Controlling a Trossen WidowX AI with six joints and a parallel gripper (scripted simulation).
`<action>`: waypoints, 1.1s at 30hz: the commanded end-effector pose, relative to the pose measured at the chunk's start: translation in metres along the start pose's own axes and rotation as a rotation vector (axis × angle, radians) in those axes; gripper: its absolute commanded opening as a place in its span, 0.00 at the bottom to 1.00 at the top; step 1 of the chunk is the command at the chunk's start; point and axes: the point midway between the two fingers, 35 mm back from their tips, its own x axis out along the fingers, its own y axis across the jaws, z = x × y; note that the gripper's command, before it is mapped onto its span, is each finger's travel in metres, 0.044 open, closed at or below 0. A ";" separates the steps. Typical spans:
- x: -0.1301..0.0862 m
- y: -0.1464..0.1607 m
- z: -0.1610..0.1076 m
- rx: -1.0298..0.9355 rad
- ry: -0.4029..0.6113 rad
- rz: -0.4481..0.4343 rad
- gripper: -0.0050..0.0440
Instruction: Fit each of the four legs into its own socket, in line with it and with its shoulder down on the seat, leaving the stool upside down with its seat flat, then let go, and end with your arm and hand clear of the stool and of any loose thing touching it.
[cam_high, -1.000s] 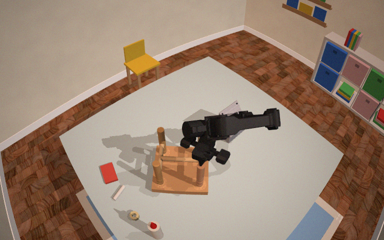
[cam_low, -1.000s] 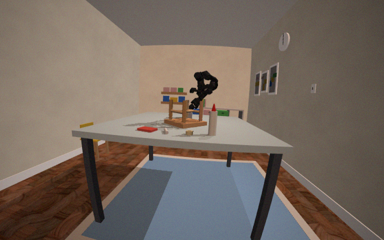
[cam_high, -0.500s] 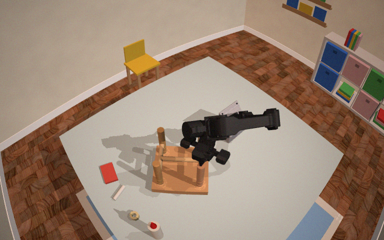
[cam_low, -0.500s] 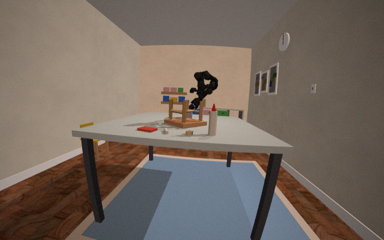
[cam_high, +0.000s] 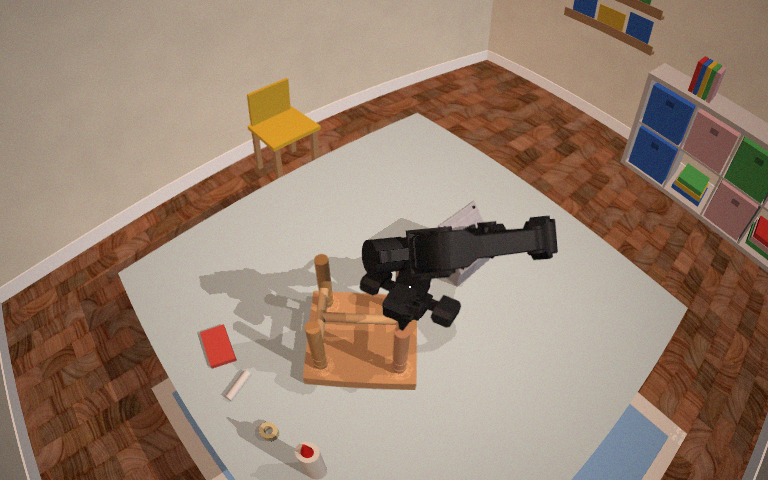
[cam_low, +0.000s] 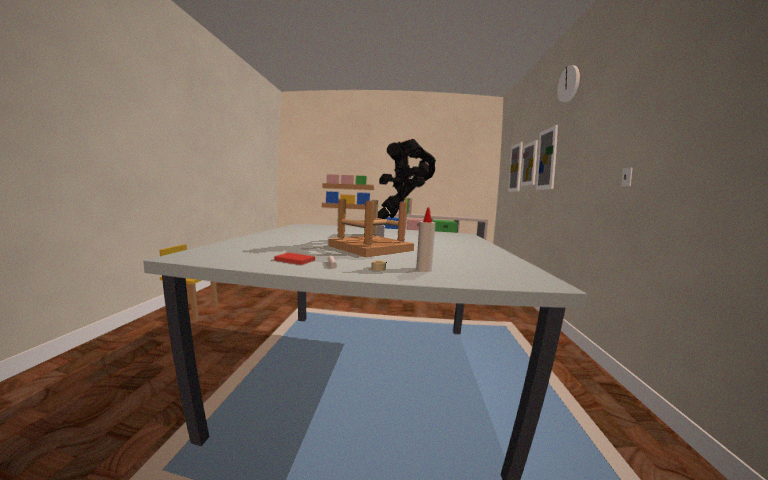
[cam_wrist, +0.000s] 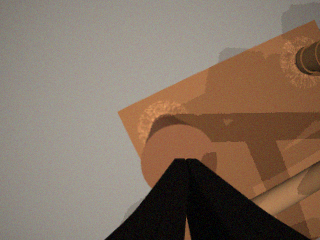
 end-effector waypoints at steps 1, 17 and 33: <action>-0.006 -0.001 0.002 -0.002 -0.006 -0.001 0.10; -0.024 -0.046 0.004 0.117 -0.008 -0.047 0.10; -0.047 -0.191 -0.038 0.505 0.028 -0.148 0.10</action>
